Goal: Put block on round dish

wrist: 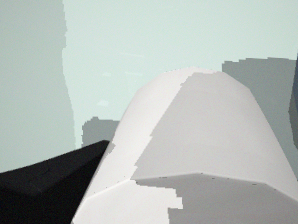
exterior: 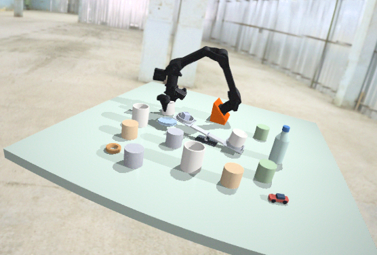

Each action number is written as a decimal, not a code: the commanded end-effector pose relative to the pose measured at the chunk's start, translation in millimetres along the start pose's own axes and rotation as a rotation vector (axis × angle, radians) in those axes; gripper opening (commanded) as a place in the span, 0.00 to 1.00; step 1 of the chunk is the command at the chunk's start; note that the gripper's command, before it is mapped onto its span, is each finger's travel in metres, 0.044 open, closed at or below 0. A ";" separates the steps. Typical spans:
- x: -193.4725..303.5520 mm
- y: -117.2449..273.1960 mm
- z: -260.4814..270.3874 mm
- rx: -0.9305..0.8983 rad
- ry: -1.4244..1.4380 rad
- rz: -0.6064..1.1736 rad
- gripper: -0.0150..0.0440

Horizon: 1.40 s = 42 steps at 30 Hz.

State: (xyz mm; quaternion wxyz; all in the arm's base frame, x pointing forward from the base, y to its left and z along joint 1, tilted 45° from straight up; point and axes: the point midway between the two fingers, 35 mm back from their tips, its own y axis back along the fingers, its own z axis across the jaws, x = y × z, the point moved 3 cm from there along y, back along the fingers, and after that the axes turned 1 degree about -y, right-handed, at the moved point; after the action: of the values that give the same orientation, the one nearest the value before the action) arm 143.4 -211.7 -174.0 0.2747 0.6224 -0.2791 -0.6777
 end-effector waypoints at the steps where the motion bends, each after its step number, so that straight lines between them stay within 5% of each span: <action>1: 0.0 0.3 -0.1 0.000 0.001 0.000 0.65; 9: 0.7 12.1 -0.6 0.001 0.000 0.000 1.00; 12: 0.4 51.0 -0.4 0.005 -0.003 0.001 1.00; 17: 0.2 54.0 -0.2 0.005 -0.003 0.001 1.00; 24: -40.3 79.1 -51.0 0.010 -0.185 0.012 0.69; 36: -166.8 107.1 -141.0 0.007 -0.565 -0.011 0.69; 42: -174.7 107.7 -144.5 0.005 -0.585 -0.013 0.69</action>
State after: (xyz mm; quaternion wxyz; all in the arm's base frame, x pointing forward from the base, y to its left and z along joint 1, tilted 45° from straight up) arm 304.5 -164.7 13.2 0.1864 0.4137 -0.3437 -0.8222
